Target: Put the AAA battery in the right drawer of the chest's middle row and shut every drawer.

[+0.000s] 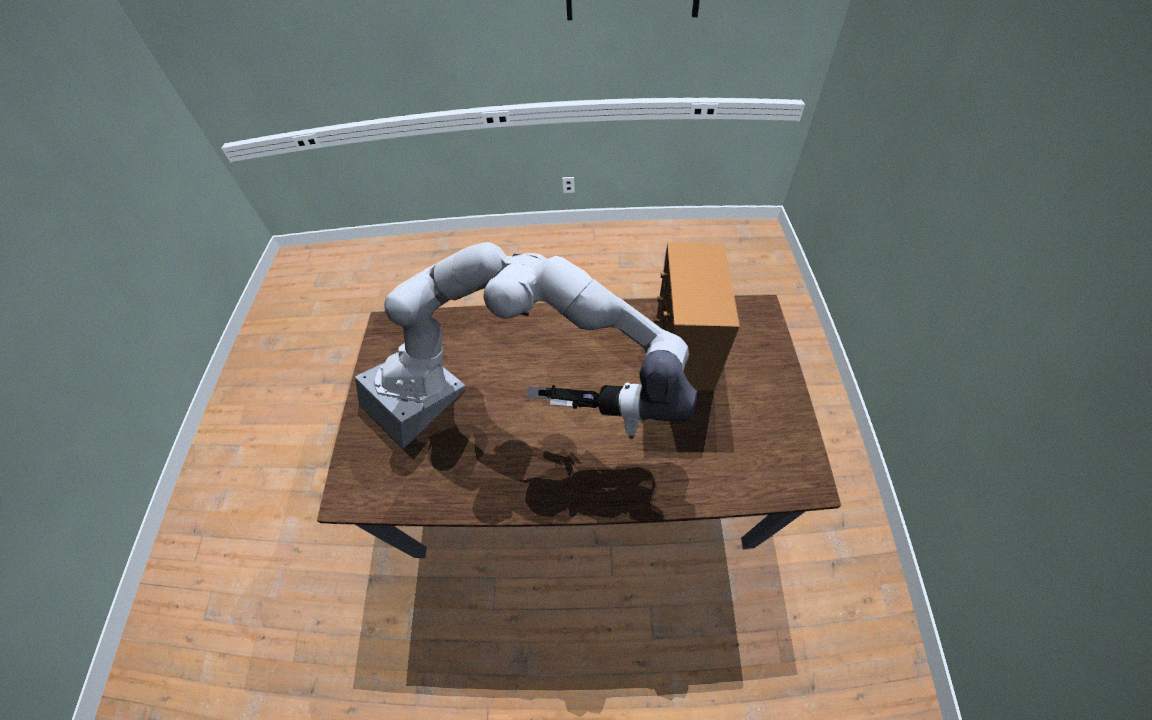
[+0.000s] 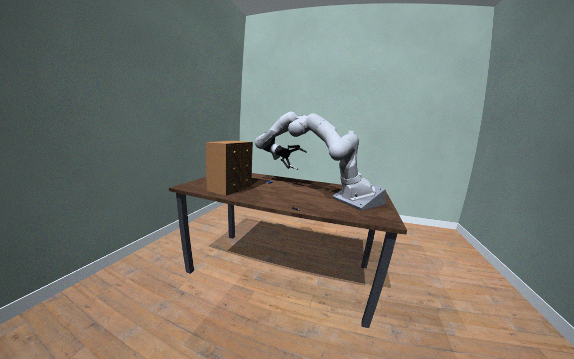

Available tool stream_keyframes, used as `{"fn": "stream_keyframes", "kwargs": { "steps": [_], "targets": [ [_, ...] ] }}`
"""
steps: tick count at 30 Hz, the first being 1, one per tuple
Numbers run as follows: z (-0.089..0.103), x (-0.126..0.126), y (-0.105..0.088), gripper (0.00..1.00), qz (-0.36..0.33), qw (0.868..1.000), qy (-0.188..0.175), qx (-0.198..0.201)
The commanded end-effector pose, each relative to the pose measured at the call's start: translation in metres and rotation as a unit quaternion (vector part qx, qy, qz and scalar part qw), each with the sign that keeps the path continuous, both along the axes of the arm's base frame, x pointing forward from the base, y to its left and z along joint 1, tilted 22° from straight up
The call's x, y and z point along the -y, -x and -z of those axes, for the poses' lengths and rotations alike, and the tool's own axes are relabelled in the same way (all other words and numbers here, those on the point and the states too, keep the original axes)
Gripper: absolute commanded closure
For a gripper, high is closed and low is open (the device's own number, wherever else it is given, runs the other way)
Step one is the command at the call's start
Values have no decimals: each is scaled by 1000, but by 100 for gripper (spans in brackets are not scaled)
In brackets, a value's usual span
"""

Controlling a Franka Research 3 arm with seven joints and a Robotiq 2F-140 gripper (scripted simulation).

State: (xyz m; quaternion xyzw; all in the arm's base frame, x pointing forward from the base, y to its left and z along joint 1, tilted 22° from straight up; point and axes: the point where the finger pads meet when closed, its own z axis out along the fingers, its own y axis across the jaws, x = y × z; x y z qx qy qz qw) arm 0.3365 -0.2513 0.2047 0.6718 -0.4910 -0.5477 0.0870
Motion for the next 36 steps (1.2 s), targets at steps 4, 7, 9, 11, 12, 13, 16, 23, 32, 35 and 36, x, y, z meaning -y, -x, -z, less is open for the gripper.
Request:
{"fn": "stream_keyframes", "kwargs": {
  "steps": [4,7,9,11,12,13,16,23,32,35,36],
  "targets": [
    [0,0,0,0,0,1000,0,0],
    [0,0,0,0,0,1000,0,0],
    [0,0,0,0,0,1000,0,0],
    [0,0,0,0,0,1000,0,0],
    [0,0,0,0,0,1000,0,0],
    [0,0,0,0,0,1000,0,0],
    [0,0,0,0,0,1000,0,0],
    [-7,-2,-4,0,13,1000,28,7],
    [-38,-13,-20,0,77,988,133,35],
    [-40,-14,-21,0,82,986,140,37],
    [-43,-15,-23,0,88,984,147,39]
  ]
}}
